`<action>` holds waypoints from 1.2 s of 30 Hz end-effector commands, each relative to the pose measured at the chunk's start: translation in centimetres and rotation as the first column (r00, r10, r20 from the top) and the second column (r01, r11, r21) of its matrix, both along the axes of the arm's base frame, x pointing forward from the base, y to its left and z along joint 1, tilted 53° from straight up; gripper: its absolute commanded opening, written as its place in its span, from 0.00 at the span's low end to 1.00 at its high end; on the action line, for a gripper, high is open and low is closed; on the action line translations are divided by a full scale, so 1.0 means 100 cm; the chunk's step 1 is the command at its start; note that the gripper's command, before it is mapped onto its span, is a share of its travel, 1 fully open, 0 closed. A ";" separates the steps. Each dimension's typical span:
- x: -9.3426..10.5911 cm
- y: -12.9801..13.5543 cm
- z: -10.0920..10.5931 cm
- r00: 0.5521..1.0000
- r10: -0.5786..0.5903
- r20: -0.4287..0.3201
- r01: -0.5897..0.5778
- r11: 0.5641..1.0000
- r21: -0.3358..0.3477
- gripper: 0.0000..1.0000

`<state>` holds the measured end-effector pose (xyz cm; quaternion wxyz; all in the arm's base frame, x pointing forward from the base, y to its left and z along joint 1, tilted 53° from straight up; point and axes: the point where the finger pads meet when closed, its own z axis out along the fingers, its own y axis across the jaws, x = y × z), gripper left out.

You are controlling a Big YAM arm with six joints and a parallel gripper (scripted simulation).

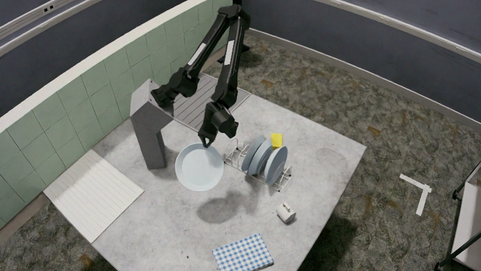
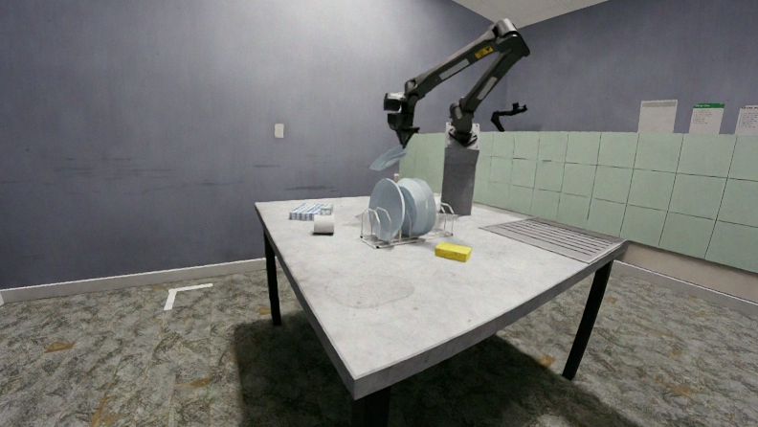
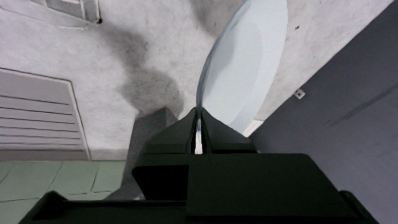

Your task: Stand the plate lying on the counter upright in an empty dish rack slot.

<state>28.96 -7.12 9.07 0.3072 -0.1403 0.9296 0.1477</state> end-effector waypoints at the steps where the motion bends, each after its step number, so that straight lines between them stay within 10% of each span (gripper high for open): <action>1: 0.019 -0.008 0.024 0.998 -0.054 0.034 0.055 0.998 -0.034 0.00; 36: 0.027 0.043 0.046 0.936 -0.351 -0.022 0.348 0.933 -0.091 0.00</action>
